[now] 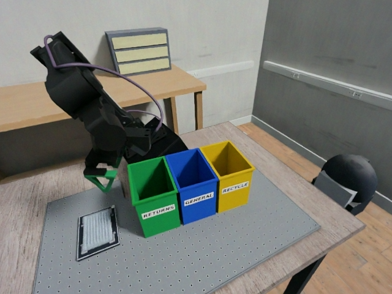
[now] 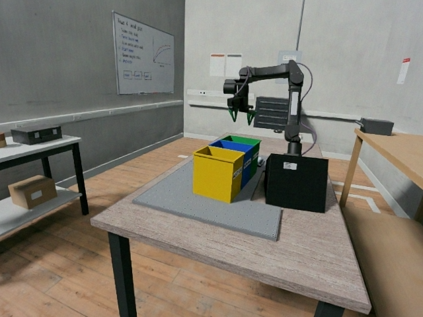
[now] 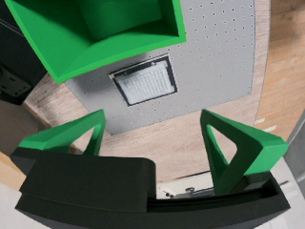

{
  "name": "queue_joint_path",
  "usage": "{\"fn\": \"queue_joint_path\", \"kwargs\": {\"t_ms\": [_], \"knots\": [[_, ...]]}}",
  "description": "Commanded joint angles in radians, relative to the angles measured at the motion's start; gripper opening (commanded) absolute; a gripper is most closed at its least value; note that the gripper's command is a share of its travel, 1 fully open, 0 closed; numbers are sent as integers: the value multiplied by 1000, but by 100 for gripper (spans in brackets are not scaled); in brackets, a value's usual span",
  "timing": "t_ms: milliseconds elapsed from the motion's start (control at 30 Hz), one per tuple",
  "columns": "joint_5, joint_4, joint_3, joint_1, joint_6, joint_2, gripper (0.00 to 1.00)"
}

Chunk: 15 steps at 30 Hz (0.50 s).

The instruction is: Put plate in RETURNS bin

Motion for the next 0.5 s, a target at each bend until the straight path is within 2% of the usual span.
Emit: {"fn": "queue_joint_path", "kwargs": {"t_ms": [0,100,300,467], "knots": [[-14,19,-11,-38,25,-31,100],[-36,41,-25,-100,62,-58,100],[-77,74,-10,-186,162,-91,100],[-103,74,12,-235,240,-90,100]]}}
